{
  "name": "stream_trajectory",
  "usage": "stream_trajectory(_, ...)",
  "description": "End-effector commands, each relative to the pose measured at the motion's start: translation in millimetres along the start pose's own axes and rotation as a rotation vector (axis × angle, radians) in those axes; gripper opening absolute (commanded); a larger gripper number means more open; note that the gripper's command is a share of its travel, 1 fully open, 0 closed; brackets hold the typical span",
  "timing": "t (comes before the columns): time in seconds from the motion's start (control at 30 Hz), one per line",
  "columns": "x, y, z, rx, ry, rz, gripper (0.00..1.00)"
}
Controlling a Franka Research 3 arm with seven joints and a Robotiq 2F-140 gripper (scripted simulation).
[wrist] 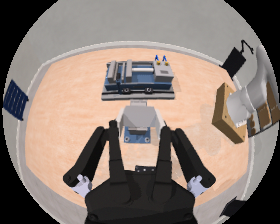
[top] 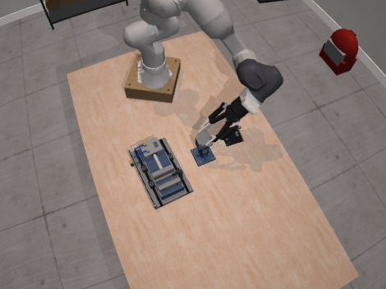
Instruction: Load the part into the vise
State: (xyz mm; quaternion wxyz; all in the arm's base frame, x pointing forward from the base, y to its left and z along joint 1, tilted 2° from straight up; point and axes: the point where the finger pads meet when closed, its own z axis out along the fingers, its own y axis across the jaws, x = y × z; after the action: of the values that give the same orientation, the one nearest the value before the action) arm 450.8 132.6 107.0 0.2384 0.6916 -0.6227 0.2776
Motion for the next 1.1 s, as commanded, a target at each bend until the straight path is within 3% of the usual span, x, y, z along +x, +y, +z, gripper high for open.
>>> stream_trajectory(0.0, 0.1, -2.3, -1.4, 0.006, 0.0, 0.004, 0.0)
stream_trajectory(0.43, 0.1, -2.3, -1.4, 0.006, 0.0, 0.004, 0.0)
stream_trajectory(0.47, 0.1, -2.3, -1.4, 0.006, 0.0, 0.004, 0.51)
stream_trajectory(1.07, 0.1, -2.3, -1.4, 0.006, 0.0, 0.004, 0.51)
